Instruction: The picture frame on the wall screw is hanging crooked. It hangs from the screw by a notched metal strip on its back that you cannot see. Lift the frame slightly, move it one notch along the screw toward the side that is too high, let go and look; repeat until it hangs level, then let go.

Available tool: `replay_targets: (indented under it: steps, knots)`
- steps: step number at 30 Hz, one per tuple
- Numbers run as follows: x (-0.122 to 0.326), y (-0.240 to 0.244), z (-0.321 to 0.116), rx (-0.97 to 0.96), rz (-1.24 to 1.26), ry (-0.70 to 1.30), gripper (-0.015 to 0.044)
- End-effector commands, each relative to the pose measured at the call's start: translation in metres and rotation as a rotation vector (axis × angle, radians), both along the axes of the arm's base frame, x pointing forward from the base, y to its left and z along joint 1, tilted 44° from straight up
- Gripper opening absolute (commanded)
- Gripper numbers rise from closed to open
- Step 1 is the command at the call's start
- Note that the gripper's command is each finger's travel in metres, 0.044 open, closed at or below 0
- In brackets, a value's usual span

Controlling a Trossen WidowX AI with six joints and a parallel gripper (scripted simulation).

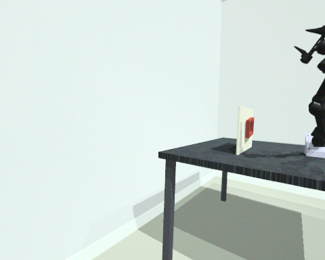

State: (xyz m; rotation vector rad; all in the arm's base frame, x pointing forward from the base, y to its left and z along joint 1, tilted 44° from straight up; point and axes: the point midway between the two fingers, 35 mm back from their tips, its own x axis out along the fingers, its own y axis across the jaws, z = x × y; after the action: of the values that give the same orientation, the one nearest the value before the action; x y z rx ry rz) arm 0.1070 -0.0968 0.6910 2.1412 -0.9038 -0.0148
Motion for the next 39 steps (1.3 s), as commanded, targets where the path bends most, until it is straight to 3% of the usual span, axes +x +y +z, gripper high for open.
replay_targets:
  steps: [1,6,12,22,25,39]
  knots:
    - [0.0,0.0,0.0,0.008,0.007,-0.01,0.0374]
    - [-0.005,-0.002,0.001,0.233,0.185,-0.26,0.026]
    - [-0.006,-0.002,-0.006,0.808,0.582,-0.76,0.026]
    - [0.007,0.01,-0.066,1.958,1.117,-1.354,0.026]
    - [0.01,0.011,-0.085,2.21,1.186,-1.45,0.026]
    - [0.019,0.014,-0.139,2.917,1.262,-1.693,0.026]
